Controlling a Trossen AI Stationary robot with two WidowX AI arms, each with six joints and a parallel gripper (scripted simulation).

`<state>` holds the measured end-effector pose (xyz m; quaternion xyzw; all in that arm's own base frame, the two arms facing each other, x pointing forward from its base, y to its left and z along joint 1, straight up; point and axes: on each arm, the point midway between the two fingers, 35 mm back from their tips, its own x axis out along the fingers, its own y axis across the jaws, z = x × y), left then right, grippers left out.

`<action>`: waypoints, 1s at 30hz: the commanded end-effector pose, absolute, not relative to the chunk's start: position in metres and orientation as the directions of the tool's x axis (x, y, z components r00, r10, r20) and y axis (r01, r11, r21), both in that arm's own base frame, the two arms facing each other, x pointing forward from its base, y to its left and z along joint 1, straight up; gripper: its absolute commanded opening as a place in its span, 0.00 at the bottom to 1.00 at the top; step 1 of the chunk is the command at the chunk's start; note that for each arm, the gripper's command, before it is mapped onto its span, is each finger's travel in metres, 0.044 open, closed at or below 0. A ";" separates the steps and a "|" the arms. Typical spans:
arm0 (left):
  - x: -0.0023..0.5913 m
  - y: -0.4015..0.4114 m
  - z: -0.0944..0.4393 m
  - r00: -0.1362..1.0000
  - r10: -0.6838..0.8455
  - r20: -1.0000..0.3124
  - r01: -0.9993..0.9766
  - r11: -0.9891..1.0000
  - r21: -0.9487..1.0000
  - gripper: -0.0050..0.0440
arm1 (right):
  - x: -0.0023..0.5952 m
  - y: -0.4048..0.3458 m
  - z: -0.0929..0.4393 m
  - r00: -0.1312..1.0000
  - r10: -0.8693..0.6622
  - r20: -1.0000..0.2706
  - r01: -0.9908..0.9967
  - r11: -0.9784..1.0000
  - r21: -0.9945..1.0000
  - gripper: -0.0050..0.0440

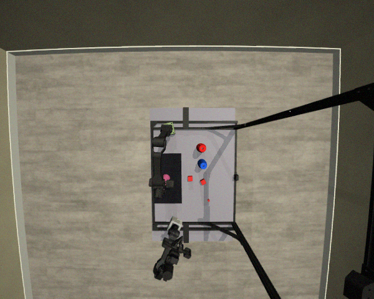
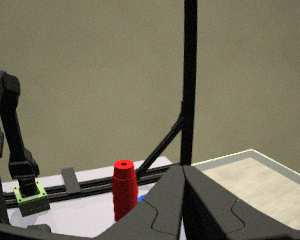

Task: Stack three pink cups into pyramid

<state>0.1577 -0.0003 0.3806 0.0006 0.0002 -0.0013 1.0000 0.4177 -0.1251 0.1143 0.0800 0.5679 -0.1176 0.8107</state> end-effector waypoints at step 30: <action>0.157 0.000 0.381 1.000 0.000 0.000 0.000 1.000 0.000 0.10 | 0.418 -0.125 0.122 0.328 -0.098 -0.940 0.286 0.958 -0.001 0.10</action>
